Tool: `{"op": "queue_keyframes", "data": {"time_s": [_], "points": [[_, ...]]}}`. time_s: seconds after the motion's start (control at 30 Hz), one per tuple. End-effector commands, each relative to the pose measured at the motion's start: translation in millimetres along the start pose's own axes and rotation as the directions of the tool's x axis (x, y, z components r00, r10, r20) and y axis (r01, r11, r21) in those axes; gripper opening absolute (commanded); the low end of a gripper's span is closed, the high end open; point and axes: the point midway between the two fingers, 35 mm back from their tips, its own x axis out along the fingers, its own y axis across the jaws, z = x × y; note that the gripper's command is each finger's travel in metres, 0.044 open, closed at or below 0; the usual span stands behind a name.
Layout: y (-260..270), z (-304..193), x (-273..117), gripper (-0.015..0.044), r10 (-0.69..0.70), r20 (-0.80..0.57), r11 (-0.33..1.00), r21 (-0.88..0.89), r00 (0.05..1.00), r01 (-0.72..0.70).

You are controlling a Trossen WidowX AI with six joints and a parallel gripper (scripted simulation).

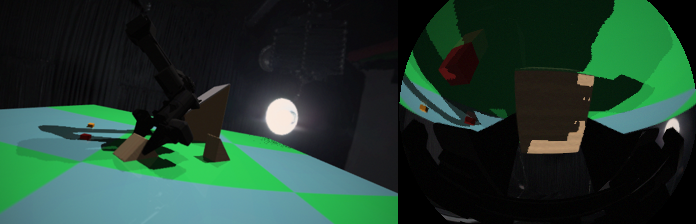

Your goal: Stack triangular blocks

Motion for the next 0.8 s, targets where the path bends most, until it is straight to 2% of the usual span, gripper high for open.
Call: {"op": "queue_keyframes", "data": {"time_s": [0.0, 0.13, 0.17, 0.77], "points": [[0, 0, 0, 0.0111, 0.0, 0.0, 1.0, -0.001, 1.0, 0.0], [-1, -4, -3, 0.0006, -0.001, 0.002, 1.0, 0.0, 1.0, 0.001], [-3, -8, -6, 0.0, -0.002, 0.004, 1.0, 0.001, 1.0, 0.002], [-4, -67, -65, 0.0, -0.003, 0.005, 1.0, 0.005, 1.0, 0.003]]}}
